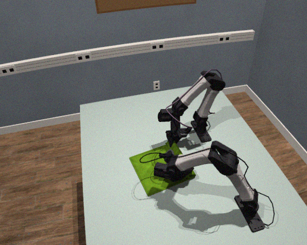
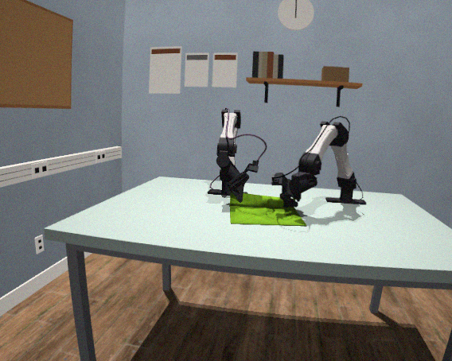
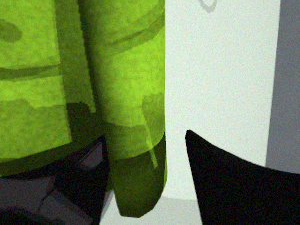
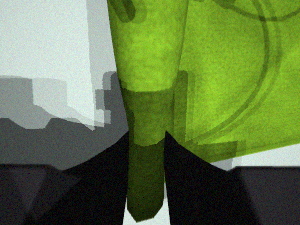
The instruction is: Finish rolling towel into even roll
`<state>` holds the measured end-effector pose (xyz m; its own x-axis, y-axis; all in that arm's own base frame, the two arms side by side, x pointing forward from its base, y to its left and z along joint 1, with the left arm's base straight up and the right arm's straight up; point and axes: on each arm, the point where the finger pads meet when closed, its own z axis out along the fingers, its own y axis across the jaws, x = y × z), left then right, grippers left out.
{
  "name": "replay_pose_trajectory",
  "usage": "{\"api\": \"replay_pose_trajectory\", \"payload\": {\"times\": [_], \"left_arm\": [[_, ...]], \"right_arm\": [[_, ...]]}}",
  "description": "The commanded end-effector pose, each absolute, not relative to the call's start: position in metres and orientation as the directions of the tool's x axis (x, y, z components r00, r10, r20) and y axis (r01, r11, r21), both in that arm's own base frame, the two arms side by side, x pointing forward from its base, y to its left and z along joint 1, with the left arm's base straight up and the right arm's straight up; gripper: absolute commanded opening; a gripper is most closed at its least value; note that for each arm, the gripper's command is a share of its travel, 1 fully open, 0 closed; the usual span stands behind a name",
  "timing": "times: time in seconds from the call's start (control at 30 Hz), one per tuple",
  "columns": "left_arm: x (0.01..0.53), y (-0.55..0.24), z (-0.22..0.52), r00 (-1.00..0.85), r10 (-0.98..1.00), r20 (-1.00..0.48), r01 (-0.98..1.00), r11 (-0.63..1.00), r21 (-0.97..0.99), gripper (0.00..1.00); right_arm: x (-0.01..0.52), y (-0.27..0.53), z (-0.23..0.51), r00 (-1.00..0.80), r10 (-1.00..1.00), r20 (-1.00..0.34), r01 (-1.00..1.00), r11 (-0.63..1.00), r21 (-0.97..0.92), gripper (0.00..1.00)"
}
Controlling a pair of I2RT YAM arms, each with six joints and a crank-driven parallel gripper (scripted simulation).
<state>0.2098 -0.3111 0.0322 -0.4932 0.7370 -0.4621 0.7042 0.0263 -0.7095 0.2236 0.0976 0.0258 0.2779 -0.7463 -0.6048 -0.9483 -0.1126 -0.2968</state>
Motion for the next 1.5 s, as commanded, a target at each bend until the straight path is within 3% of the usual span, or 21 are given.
{"api": "replay_pose_trajectory", "payload": {"times": [0.0,0.13,0.47,0.97,1.17,1.4,1.47], "left_arm": [[0.213,-0.309,0.035,-0.488,0.743,-0.458,0.707,0.029,-0.707,0.70],[0.213,-0.309,0.037,-0.488,0.743,-0.458,0.707,0.029,-0.707,0.85],[0.228,-0.290,0.052,-0.488,0.743,-0.458,0.707,0.029,-0.707,0.85],[0.248,-0.264,0.075,-0.477,0.743,-0.469,0.725,0.032,-0.688,0.86],[0.243,-0.271,0.077,-0.397,0.746,-0.535,0.836,0.053,-0.547,0.89],[0.233,-0.286,0.080,-0.223,0.756,-0.615,0.966,0.088,-0.242,0.91],[0.233,-0.286,0.080,-0.223,0.756,-0.615,0.966,0.088,-0.242,0.91]], "right_arm": [[0.238,0.103,0.035,0.309,-0.735,-0.604,-0.933,-0.111,-0.342,0.26],[0.238,0.103,0.035,0.309,-0.735,-0.604,-0.933,-0.111,-0.342,0.26],[0.238,0.103,0.036,0.268,-0.740,-0.616,-0.954,-0.114,-0.278,0.26],[0.238,0.103,0.039,0.071,-0.768,-0.637,-0.992,-0.119,0.032,0.26],[0.238,0.103,0.041,-0.045,-0.784,-0.620,-0.969,-0.116,0.216,0.26],[0.238,0.103,0.043,-0.172,-0.801,-0.573,-0.901,-0.106,0.420,0.26],[0.238,0.103,0.043,-0.172,-0.801,-0.573,-0.901,-0.106,0.420,0.26]]}}
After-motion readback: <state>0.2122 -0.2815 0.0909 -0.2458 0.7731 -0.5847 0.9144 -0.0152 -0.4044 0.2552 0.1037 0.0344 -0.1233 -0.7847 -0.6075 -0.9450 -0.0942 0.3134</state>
